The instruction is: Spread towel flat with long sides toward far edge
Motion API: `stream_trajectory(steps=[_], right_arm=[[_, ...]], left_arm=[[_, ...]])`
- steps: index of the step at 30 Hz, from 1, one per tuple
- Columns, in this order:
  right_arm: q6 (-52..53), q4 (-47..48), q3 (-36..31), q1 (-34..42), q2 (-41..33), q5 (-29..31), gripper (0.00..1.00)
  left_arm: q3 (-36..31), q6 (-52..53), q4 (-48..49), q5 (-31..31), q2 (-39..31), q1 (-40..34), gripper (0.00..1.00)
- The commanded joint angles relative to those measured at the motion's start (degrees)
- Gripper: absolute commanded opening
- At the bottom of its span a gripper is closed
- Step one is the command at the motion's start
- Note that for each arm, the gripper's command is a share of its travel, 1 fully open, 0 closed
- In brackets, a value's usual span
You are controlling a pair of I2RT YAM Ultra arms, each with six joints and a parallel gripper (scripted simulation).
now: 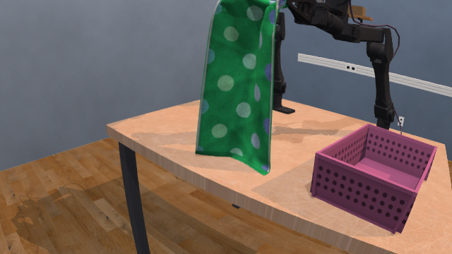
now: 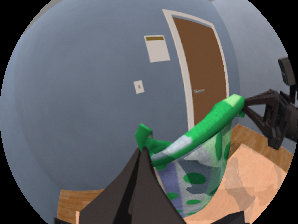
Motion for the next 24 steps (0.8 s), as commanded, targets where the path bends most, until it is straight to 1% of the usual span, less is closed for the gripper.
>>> stream_trajectory(steps=[1,4,5,7,8,10,11,13,14,18,19,24], right_arm=[[0.07,-0.96,-0.53,-0.82,-2.03,0.96,0.00],[0.07,-0.96,-0.53,-0.82,-2.03,0.96,0.00],[0.05,-4.37,2.09,-1.03,-2.50,0.98,0.00],[0.04,-4.51,2.14,-1.03,-2.51,0.97,0.00],[0.08,-8.57,-0.56,-2.31,-4.60,1.12,0.00],[0.05,-8.80,-0.73,-2.37,-4.81,1.06,0.00],[0.07,-13.76,2.03,-3.62,-6.70,1.27,0.00],[0.02,-14.56,2.12,-3.80,-6.93,1.10,0.00],[0.03,-17.12,2.54,-4.47,-7.72,1.12,0.00],[-0.04,-18.57,2.95,-3.83,-7.92,0.88,0.00],[-0.07,-18.70,2.97,-3.66,-6.04,0.89,0.00],[-0.03,-20.26,3.40,-4.53,-6.47,0.92,0.00]], left_arm=[[0.75,0.48,-0.64,-0.75,-2.13,0.77,0.00],[0.75,0.48,-0.64,-0.75,-2.13,0.77,0.00],[-1.08,0.45,1.63,-0.68,-1.00,-1.28,0.00],[-0.53,0.45,1.70,-0.65,-1.06,-1.29,0.00],[-0.81,0.47,-0.48,-0.55,-1.75,-2.73,0.00],[-0.75,0.46,-0.46,-0.28,-1.77,-2.76,0.00],[-0.94,0.46,-0.90,-0.21,-1.89,-4.22,0.00],[-0.98,0.46,-0.87,-0.23,-1.91,-4.27,0.00],[-1.00,0.46,-0.96,-0.22,-1.94,-4.96,0.00],[-1.12,0.46,-1.48,-0.74,-2.18,-3.92,0.00],[-1.11,0.46,-1.49,-0.74,-2.17,-3.92,0.00],[-1.16,0.45,-3.47,-0.73,-2.80,-3.98,0.00]])
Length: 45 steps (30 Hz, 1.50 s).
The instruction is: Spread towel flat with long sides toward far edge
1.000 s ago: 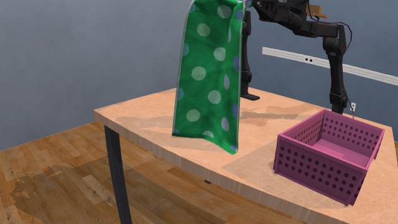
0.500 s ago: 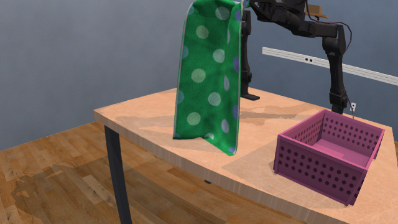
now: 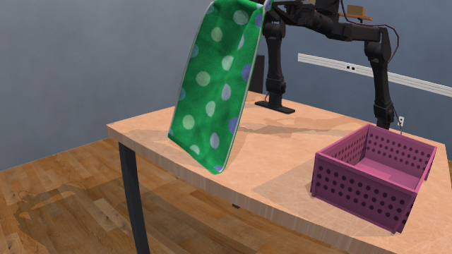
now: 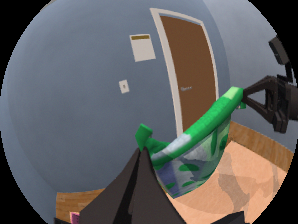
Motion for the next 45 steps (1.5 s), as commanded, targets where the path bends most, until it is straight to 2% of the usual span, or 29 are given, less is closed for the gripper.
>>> stream_trajectory(steps=[1,3,4,6,7,10,14,15,17,18,20,21,26,27,31,32,37,38,40,41,43,45], right_arm=[[-0.06,-4.96,1.86,-0.01,-1.43,0.77,0.00],[-0.06,-5.15,2.04,0.00,-1.32,0.77,0.00],[-0.10,-7.88,2.51,0.65,-1.94,0.72,0.00],[-0.08,-8.18,2.75,0.45,-1.85,0.75,0.00],[-0.13,-10.53,2.53,0.88,-2.46,0.70,0.00],[-0.16,-13.09,2.11,1.12,-3.21,0.70,0.00],[-0.13,-13.31,2.20,0.82,-3.23,0.75,0.00],[-0.22,-16.46,-0.24,1.42,-3.86,0.72,0.00],[-0.19,-16.51,-0.33,1.37,-3.93,0.74,0.00],[-0.27,-19.60,-0.63,1.74,-4.64,0.70,0.00],[-0.21,-19.62,-0.86,1.41,-4.79,0.76,0.00],[-0.31,-22.56,-1.48,2.12,-5.60,0.69,0.00],[-0.30,-25.05,-3.39,2.58,-7.05,0.72,0.00],[-0.41,-28.32,-4.01,3.01,-7.79,0.67,0.00],[-0.31,-28.21,-4.50,3.06,-8.07,0.72,0.00],[-0.39,-32.09,-4.85,3.58,-8.64,0.70,0.00],[-0.33,-36.41,-3.45,4.19,-9.10,0.72,0.00],[-0.47,-40.93,-2.53,4.77,-8.78,0.67,0.00],[-0.35,-41.40,-2.31,4.86,-8.09,0.73,0.00],[-0.55,-45.00,-4.87,5.46,-9.02,0.68,0.00],[-0.38,-45.05,-5.22,5.55,-9.14,0.74,0.00],[-0.47,-47.83,-6.70,6.28,-9.69,0.72,0.00]], left_arm=[[1.80,0.43,-4.98,-0.89,-3.42,0.74,0.00],[1.84,0.43,-5.20,-0.90,-3.47,0.74,0.00],[2.32,0.41,-9.76,-0.83,-4.49,0.22,0.00],[2.58,0.40,-10.33,-0.85,-4.51,0.21,0.00],[3.03,0.41,-15.32,-0.74,-5.62,-0.50,0.00],[2.73,0.41,-19.14,-0.73,-6.80,-0.83,0.00],[3.11,0.38,-19.91,-0.80,-6.80,-0.64,0.00],[2.36,0.37,-23.51,-0.78,-8.17,-0.98,0.00],[2.60,0.35,-23.95,-0.83,-8.14,-0.72,0.00],[2.48,0.38,-28.44,-0.74,-9.27,-1.38,0.00],[2.93,0.34,-29.18,-0.79,-9.17,-1.35,0.00],[2.91,0.36,-33.86,-0.72,-10.19,-1.70,0.00],[3.67,0.28,-39.88,-0.79,-10.93,-2.00,0.00],[2.75,0.31,-43.40,-0.73,-12.03,-2.48,0.00],[3.21,0.26,-44.21,-0.78,-11.92,-2.52,0.00],[-0.11,0.28,-47.63,-0.78,-12.93,-2.97,0.00],[-1.48,0.22,-51.35,-0.81,-14.18,-3.49,0.00],[-0.49,0.26,-56.21,-0.75,-14.54,-3.98,0.00],[0.59,0.17,-56.37,-0.79,-14.73,-4.04,0.00],[0.85,0.16,-60.93,-0.76,-14.98,-4.58,0.00],[1.32,0.14,-61.73,-0.79,-14.80,-4.64,0.00],[1.76,0.18,-66.88,-0.75,-12.81,-5.28,0.00]])
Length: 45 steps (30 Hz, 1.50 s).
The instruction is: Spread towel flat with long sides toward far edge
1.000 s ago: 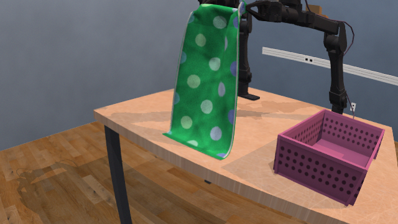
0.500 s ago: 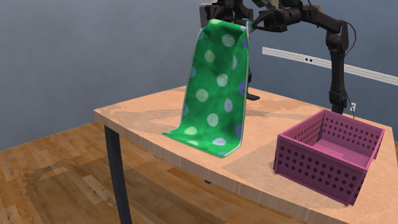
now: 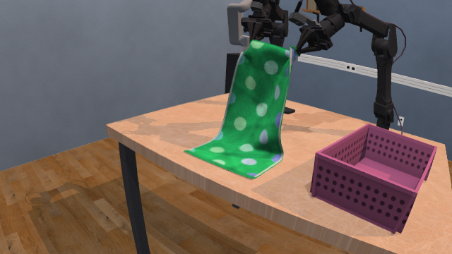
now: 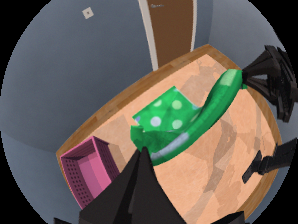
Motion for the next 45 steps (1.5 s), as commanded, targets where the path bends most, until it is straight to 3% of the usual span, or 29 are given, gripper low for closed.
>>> stream_trajectory(steps=[1,6,7,9,10,12,13,15,16,20,21,23,24,26,27,29,30,32,33,37,38,40,41,45], right_arm=[[-0.27,-6.07,-2.00,1.02,-2.05,0.71,0.00],[-0.26,-7.08,-5.82,1.91,-3.72,0.73,0.00],[-0.42,-5.89,-11.29,2.69,-6.25,0.63,0.00],[-0.26,-5.33,-12.20,2.83,-6.86,0.71,0.00],[-0.36,-1.51,-18.91,3.71,-10.18,0.56,0.00],[-0.21,-0.47,-20.07,3.87,-11.06,0.68,0.00],[-0.35,1.70,-26.27,4.83,-14.16,0.53,0.00],[-0.21,2.74,-27.31,5.00,-15.03,0.67,0.00],[-0.34,4.81,-33.19,6.04,-18.02,0.52,0.00],[-0.21,5.74,-34.06,6.20,-18.78,0.67,0.00],[-0.28,8.06,-39.99,7.42,-21.99,0.58,0.00],[-0.25,8.68,-40.50,7.48,-22.37,0.66,0.00],[-0.44,10.60,-45.80,8.66,-25.09,0.47,0.00],[-0.27,11.27,-46.44,8.83,-25.70,0.62,0.00],[-0.46,13.08,-51.48,10.09,-28.35,0.43,0.00],[-0.27,13.65,-52.03,10.30,-28.93,0.61,0.00],[-0.46,15.39,-56.85,11.64,-31.49,0.39,0.00],[-0.28,15.86,-57.33,11.86,-32.01,0.59,0.00],[-0.50,17.52,-61.90,13.28,-34.46,0.36,0.00],[-0.30,17.91,-62.32,13.51,-34.96,0.56,0.00],[-0.41,19.60,-66.80,15.14,-37.55,0.42,0.00],[-0.37,19.87,-67.04,15.25,-37.77,0.55,0.00],[-0.67,21.38,-71.09,16.75,-39.94,0.27,0.00],[-0.49,23.11,-75.37,18.76,-42.70,0.34,0.00]], left_arm=[[2.39,0.10,-8.29,-0.51,0.36,-0.92,0.00],[1.89,0.03,-12.40,-0.45,-1.64,-1.63,0.00],[-1.45,0.16,-15.45,-0.40,-1.87,-2.28,0.00],[-1.98,0.05,-15.28,-0.42,-2.09,-2.37,0.00],[-4.90,0.15,-16.50,-0.38,-3.15,-3.08,0.00],[-5.77,0.02,-16.07,-0.40,-3.58,-3.19,0.00],[-13.12,0.07,-11.61,-0.30,-6.94,-3.96,0.00],[-14.49,-0.05,-10.49,-0.37,-7.81,-4.09,0.00],[-20.92,0.02,-8.03,-0.33,-10.74,-4.92,0.00],[-22.31,-0.11,-6.73,-0.53,-11.75,-5.07,0.00],[-28.88,-0.13,-3.92,-0.47,-14.98,-6.06,0.00],[-29.59,-0.16,-3.07,-0.54,-15.45,-6.07,0.00],[-35.29,-0.08,-0.75,-0.40,-18.03,-7.06,0.00],[-36.19,-0.16,0.22,-0.52,-18.72,-7.18,0.00],[-41.59,-0.08,2.46,-0.38,-21.18,-8.18,0.00],[-42.39,-0.19,3.34,-0.52,-21.81,-8.33,0.00],[-47.51,-0.11,5.53,-0.38,-24.12,-9.40,0.00],[-48.19,-0.22,6.30,-0.52,-24.68,-9.55,0.00],[-53.03,-0.14,8.43,-0.37,-26.83,-10.67,0.00],[-53.60,-0.24,9.08,-0.52,-27.32,-10.82,0.00],[-58.43,-0.24,11.40,-0.43,-29.57,-12.08,0.00],[-58.75,-0.26,11.83,-0.53,-29.79,-12.15,0.00],[-63.04,-0.14,13.89,-0.35,-31.58,-13.32,0.00],[-67.70,-0.20,16.49,-0.43,-33.89,-14.82,0.00]])
